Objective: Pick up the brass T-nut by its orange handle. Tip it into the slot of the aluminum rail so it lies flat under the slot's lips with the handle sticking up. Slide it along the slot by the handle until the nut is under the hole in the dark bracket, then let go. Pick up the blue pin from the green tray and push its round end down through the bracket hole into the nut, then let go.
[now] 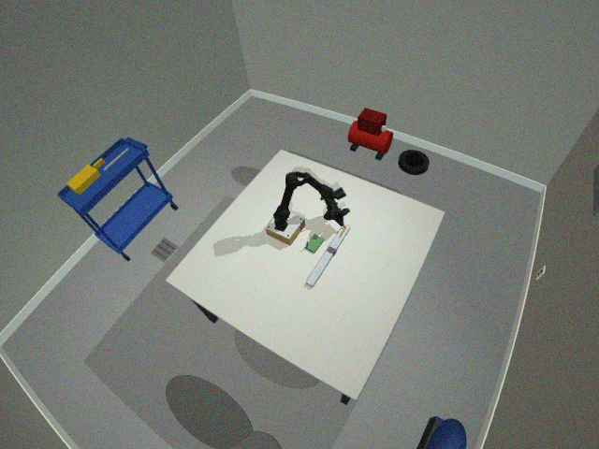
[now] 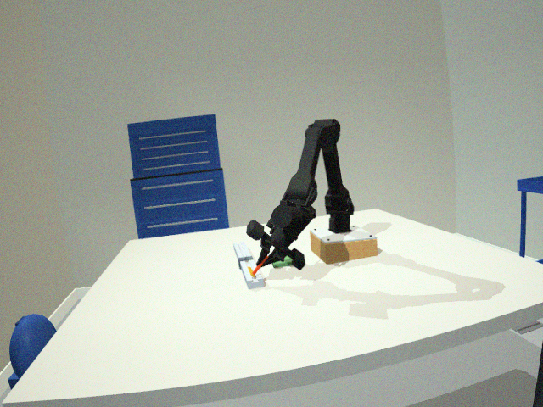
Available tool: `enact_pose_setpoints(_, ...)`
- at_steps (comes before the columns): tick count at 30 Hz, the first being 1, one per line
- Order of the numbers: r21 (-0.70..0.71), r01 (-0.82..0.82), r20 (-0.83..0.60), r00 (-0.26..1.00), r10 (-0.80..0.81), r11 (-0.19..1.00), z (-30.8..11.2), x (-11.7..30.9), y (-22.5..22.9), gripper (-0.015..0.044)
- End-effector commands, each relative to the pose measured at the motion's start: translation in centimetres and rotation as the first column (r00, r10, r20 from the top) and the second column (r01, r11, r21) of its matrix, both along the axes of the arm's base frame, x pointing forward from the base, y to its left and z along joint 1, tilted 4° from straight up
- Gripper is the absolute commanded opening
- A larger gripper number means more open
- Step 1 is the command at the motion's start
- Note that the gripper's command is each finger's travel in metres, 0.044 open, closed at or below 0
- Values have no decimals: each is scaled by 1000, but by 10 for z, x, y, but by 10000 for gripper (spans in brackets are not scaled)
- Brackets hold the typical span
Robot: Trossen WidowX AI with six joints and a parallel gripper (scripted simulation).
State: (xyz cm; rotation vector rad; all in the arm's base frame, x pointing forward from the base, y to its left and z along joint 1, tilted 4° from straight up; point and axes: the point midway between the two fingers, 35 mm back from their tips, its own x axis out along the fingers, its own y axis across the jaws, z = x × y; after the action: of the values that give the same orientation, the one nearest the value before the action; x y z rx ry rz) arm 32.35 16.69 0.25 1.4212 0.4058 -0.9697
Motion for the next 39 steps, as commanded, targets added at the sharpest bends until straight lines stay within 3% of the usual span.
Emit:
enact_pose_setpoints(1, 2, -3, -13, 1000, 3, 1000, 1, 1, 1, -150)
enact_pose_setpoints(39, 17, -8, -126, 992, 10, 1000, 3, 6, 1, -150)
